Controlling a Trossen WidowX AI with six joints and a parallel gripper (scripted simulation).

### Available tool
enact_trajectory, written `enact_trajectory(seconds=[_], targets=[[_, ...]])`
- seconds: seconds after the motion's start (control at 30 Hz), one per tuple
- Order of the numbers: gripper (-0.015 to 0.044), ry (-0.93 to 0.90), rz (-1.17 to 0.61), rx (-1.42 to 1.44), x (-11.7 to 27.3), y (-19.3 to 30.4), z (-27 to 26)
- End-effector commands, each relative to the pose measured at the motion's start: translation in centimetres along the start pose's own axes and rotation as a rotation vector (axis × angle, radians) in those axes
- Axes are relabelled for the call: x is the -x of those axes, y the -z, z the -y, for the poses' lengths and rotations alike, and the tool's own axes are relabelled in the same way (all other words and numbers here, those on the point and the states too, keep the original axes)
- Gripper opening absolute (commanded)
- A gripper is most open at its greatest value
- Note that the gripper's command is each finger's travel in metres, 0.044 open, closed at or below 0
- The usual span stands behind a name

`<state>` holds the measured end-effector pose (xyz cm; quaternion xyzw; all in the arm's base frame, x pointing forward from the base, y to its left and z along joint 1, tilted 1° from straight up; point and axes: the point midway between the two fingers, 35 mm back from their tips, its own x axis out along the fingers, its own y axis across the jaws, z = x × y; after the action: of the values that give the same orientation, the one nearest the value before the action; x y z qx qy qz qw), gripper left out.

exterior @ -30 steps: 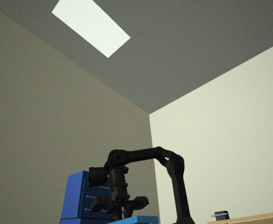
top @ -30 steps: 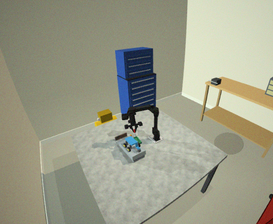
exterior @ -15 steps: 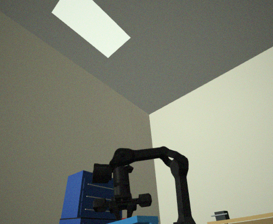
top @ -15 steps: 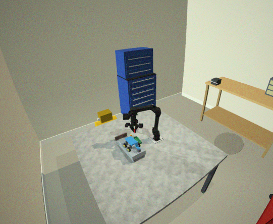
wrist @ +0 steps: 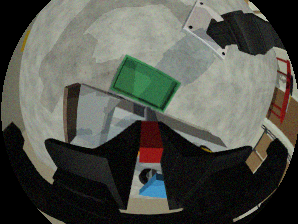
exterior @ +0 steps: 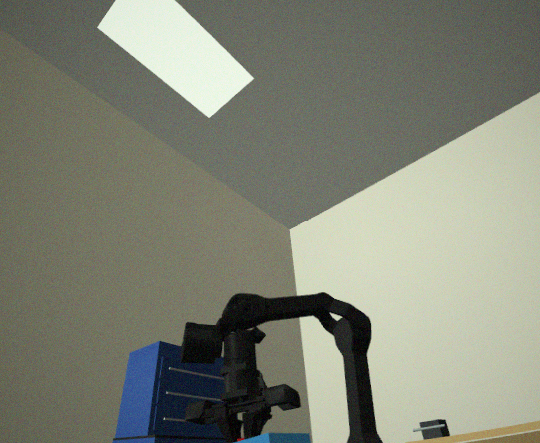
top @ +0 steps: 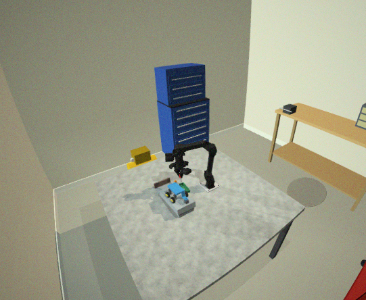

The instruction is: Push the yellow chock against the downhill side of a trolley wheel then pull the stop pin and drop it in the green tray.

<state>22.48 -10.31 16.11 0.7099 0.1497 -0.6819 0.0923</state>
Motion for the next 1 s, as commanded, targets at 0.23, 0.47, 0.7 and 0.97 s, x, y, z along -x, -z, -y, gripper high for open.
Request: enact_trajectory(seconds=[0.23,0.47,0.7,0.97], targets=[[0.0000,-0.064,0.025,-0.310,0.2,0.1,0.1],[0.0000,-0.068,0.026,-0.330,0.2,0.1,0.2],[0.0000,-0.073,0.032,-0.371,-1.2,-0.9,0.4],[0.0000,-0.089,0.039,-0.389,-2.0,-1.4,0.5]])
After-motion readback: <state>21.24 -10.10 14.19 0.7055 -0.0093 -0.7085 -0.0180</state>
